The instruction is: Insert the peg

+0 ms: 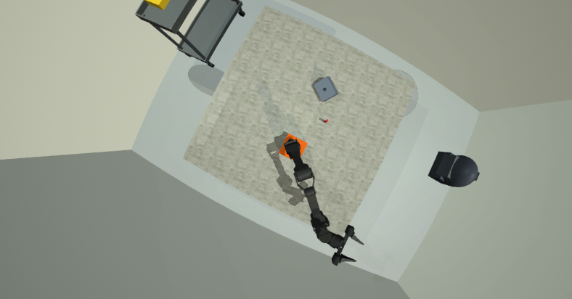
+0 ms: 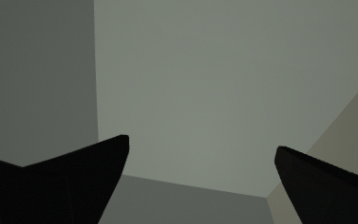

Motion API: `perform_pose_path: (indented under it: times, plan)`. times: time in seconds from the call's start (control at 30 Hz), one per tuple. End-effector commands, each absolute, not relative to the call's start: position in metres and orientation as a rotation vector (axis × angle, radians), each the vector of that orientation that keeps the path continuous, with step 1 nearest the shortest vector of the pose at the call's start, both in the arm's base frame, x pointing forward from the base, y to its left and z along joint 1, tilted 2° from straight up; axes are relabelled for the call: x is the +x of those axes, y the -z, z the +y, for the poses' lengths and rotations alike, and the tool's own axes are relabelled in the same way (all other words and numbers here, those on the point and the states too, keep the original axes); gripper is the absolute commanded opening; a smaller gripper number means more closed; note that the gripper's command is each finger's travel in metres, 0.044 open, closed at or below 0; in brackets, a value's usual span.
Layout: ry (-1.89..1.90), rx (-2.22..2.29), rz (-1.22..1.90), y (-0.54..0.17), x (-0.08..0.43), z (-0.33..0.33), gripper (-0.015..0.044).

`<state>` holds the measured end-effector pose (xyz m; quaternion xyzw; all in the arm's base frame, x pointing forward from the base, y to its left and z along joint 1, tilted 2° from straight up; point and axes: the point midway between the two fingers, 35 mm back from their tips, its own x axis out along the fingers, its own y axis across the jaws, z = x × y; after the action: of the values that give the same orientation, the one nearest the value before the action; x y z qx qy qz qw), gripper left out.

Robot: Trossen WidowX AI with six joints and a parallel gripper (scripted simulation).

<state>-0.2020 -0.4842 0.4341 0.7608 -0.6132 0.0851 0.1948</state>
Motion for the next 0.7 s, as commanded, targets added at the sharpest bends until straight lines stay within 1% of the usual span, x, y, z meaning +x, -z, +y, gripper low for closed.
perform_pose_path:
  times: [0.0, 0.03, 0.67]
  plan:
    - [-0.243, 2.138, -1.720, -0.434, -0.201, -0.485, 0.0426]
    - [-0.254, 2.153, -1.723, -0.433, -0.199, -0.486, 0.0440]
    - [-0.676, 2.711, -1.842, -0.388, -0.097, -0.532, 0.0440]
